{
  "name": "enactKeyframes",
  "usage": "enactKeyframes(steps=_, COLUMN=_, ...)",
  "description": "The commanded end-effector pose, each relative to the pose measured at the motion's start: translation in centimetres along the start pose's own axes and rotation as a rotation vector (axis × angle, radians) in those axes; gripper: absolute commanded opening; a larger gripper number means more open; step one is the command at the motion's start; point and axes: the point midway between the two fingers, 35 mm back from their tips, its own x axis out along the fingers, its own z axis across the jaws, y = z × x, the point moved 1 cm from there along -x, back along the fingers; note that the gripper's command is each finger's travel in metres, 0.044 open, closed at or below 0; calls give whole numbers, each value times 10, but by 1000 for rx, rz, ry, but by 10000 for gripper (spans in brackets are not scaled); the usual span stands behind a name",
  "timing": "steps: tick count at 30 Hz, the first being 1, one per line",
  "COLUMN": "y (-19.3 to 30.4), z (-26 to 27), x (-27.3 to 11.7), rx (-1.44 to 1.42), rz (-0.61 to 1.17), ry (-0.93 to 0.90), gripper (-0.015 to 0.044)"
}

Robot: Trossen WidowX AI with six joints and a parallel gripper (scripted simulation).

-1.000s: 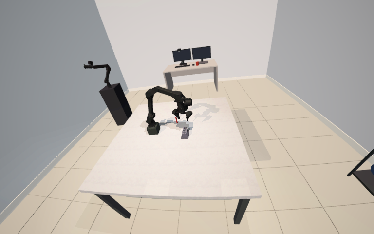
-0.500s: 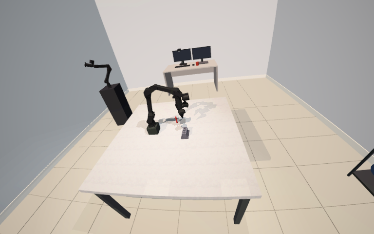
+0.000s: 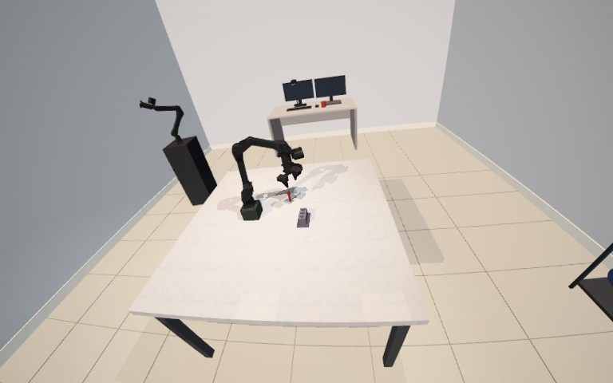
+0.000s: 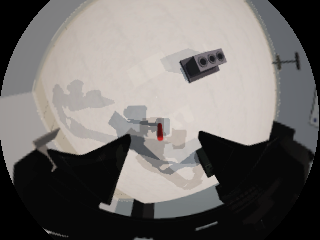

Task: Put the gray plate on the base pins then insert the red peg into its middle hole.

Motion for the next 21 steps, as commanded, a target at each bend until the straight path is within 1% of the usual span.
enactKeyframes(steps=1, y=51, z=8, x=6, rx=591, rz=7, ry=8, gripper=440)
enactKeyframes(steps=14, y=48, z=4, x=6, rx=594, rz=7, ry=8, gripper=440)
enactKeyframes(steps=16, y=48, z=4, x=14, rx=594, rz=7, ry=8, gripper=440)
enactKeyframes(steps=19, y=48, z=4, x=39, rx=594, rz=7, ry=8, gripper=440)
enactKeyframes(steps=21, y=48, z=4, x=41, rx=594, rz=7, ry=8, gripper=440)
